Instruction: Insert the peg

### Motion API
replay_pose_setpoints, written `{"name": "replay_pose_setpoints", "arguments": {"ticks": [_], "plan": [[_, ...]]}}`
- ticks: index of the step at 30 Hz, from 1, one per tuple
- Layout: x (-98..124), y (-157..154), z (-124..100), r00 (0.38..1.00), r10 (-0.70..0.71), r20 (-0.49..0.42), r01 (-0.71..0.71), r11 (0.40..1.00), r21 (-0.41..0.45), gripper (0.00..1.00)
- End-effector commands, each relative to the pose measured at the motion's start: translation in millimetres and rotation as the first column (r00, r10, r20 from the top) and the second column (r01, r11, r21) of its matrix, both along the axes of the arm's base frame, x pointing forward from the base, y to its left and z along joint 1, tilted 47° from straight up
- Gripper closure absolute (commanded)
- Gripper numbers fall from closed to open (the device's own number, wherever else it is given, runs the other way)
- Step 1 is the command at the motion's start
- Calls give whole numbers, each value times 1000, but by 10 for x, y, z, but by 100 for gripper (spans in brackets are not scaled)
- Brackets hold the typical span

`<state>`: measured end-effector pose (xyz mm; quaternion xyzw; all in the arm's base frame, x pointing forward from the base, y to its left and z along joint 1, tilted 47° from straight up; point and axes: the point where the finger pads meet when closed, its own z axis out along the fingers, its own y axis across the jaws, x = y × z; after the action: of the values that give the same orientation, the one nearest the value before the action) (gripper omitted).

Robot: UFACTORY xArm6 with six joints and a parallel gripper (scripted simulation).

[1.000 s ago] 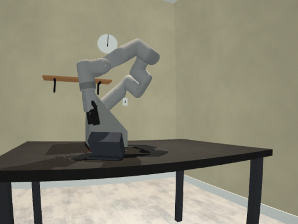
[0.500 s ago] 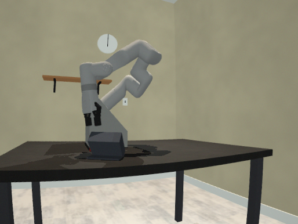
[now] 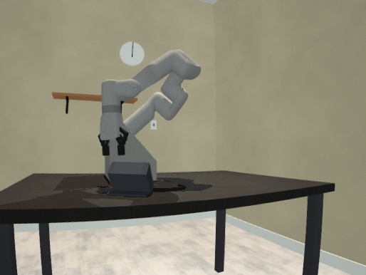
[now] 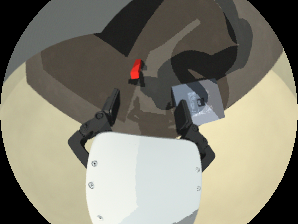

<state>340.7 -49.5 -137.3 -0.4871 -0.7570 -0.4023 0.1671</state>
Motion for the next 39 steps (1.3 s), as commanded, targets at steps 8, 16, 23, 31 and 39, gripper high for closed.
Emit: {"name": "replay_pose_setpoints", "arguments": {"ticks": [8, 16, 23, 31, 39], "plan": [[-189, 32, -16, 988, 104, 116, -95, 992, -79, 0], [-294, 55, -26, 973, 162, 165, -143, 982, -121, 0], [-282, 116, -83, 973, 162, 165, -143, 982, -121, 0], [-266, 205, -166, 973, 162, 165, -143, 982, -121, 0], [-252, 272, -228, 973, 162, 165, -143, 982, -121, 0]]}}
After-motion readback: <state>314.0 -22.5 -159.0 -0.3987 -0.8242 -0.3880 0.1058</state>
